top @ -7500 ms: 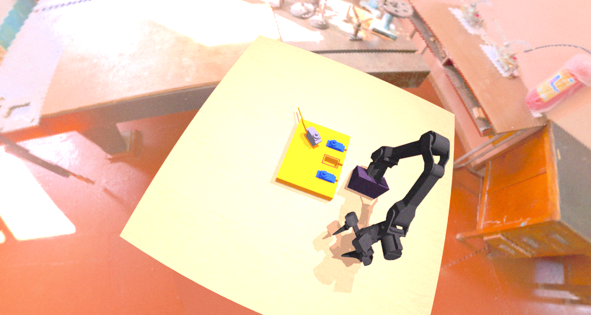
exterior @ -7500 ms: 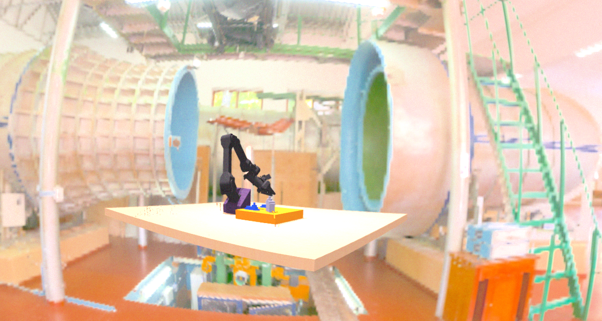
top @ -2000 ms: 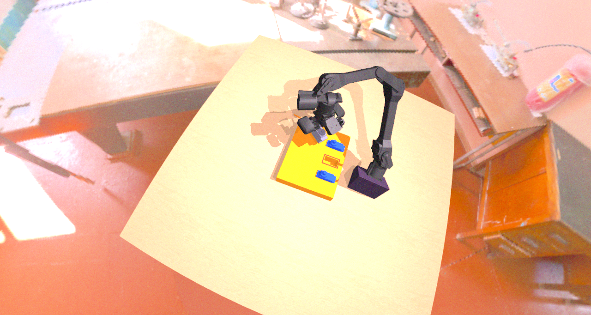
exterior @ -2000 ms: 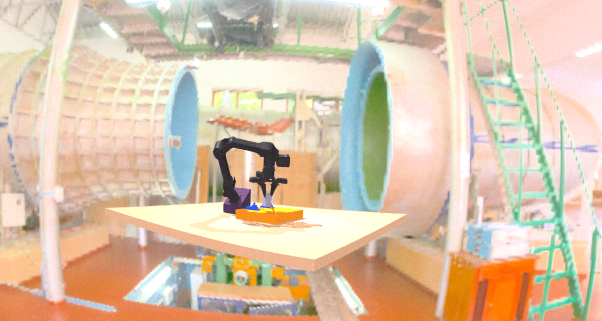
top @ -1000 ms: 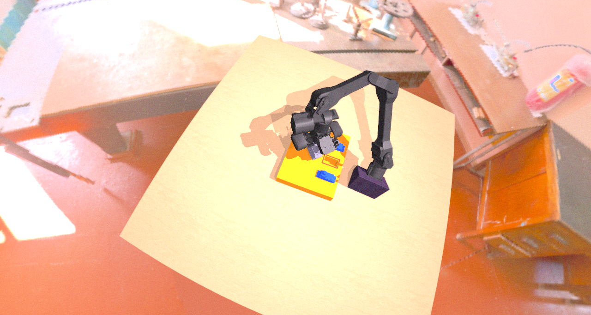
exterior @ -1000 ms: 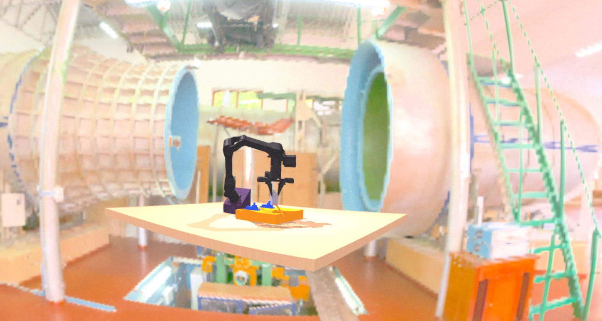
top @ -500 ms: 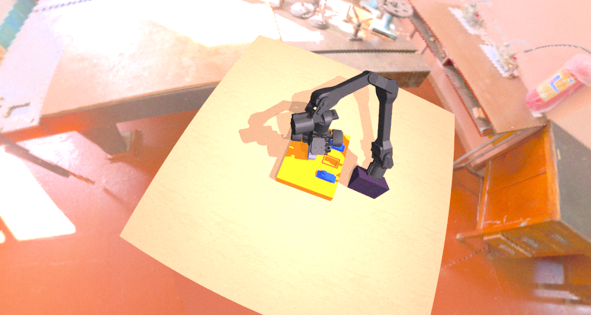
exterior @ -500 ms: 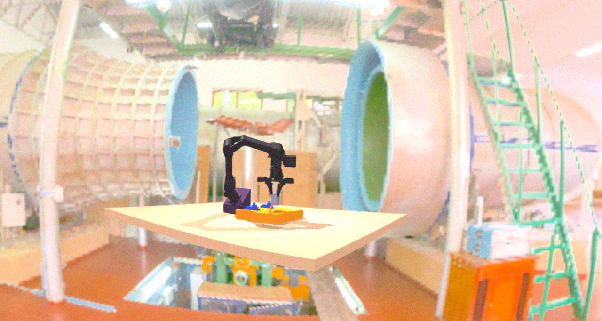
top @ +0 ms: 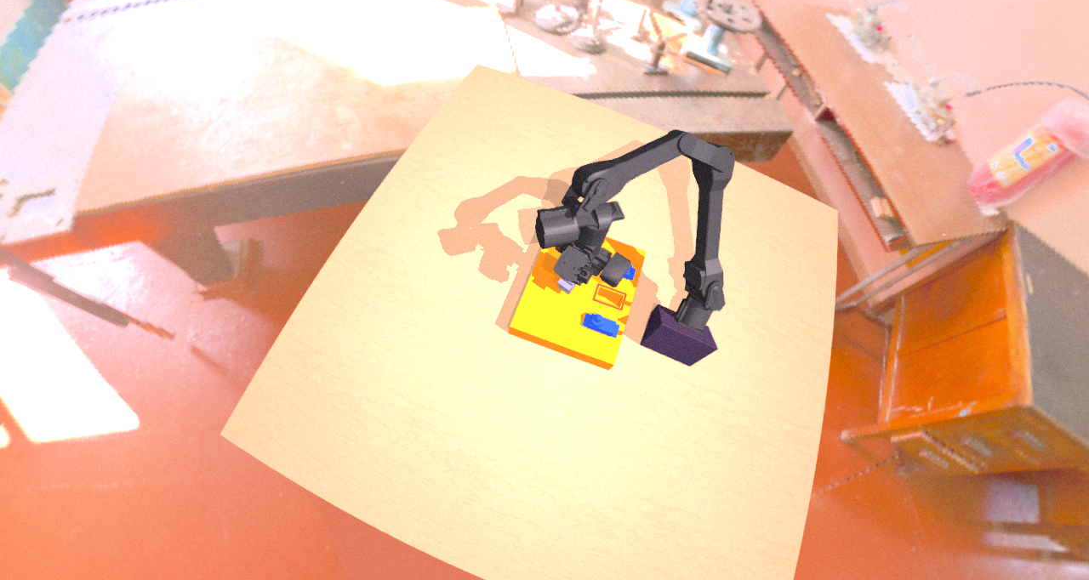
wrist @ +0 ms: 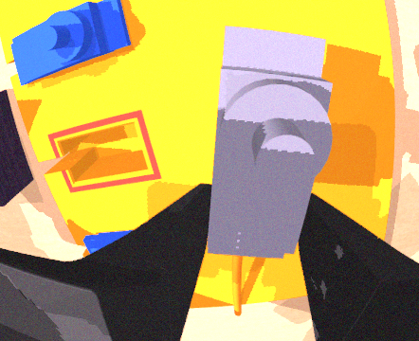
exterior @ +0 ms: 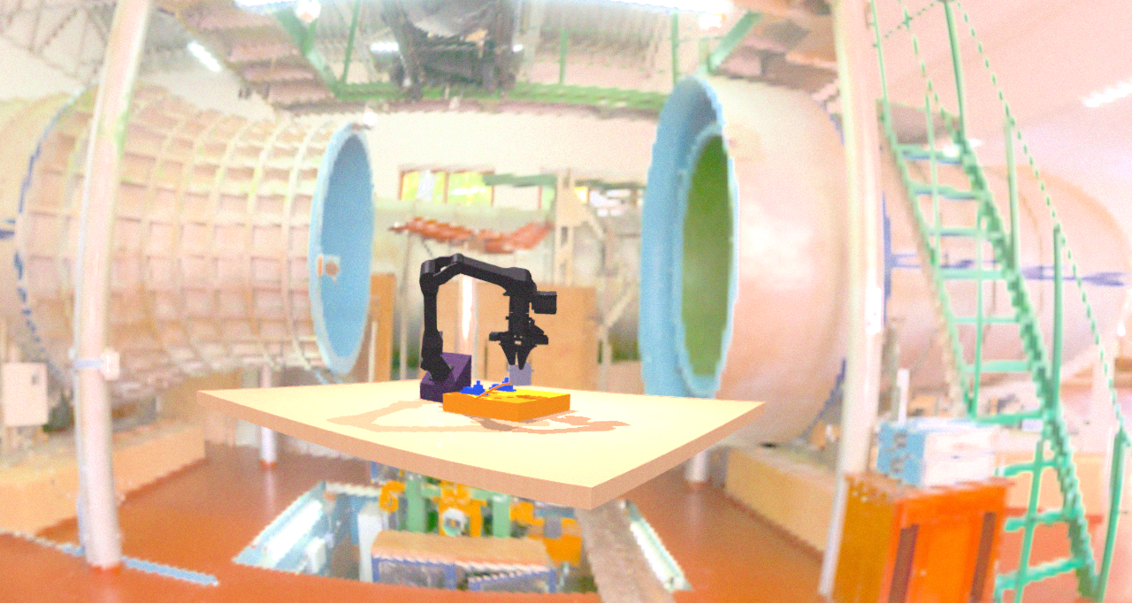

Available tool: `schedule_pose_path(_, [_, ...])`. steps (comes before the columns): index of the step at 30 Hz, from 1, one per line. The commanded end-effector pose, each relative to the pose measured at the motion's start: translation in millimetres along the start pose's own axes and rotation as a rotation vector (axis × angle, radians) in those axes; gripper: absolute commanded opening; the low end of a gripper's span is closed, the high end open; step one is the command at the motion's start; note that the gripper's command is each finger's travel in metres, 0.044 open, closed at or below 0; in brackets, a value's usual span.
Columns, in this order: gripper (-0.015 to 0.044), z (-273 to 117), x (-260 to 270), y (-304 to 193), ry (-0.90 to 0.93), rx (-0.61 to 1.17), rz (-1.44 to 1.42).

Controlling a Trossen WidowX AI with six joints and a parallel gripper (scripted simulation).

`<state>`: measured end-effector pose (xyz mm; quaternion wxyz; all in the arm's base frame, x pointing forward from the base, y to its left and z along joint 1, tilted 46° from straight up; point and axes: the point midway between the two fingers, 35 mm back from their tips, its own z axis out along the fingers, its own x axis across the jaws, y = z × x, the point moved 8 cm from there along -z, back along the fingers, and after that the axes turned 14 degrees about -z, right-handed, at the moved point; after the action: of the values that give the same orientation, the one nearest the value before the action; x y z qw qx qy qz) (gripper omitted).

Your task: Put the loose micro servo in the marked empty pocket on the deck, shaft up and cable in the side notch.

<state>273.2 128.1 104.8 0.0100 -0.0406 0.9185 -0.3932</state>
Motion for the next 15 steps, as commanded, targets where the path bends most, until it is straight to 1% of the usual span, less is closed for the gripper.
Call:
schedule_pose_path(1, [0.0,-1.5,-1.1,0.8,-0.003,-0.008,0.173])
schedule_pose_path(15, [0.0,-1.5,-1.1,0.8,-0.001,-0.008,0.656])
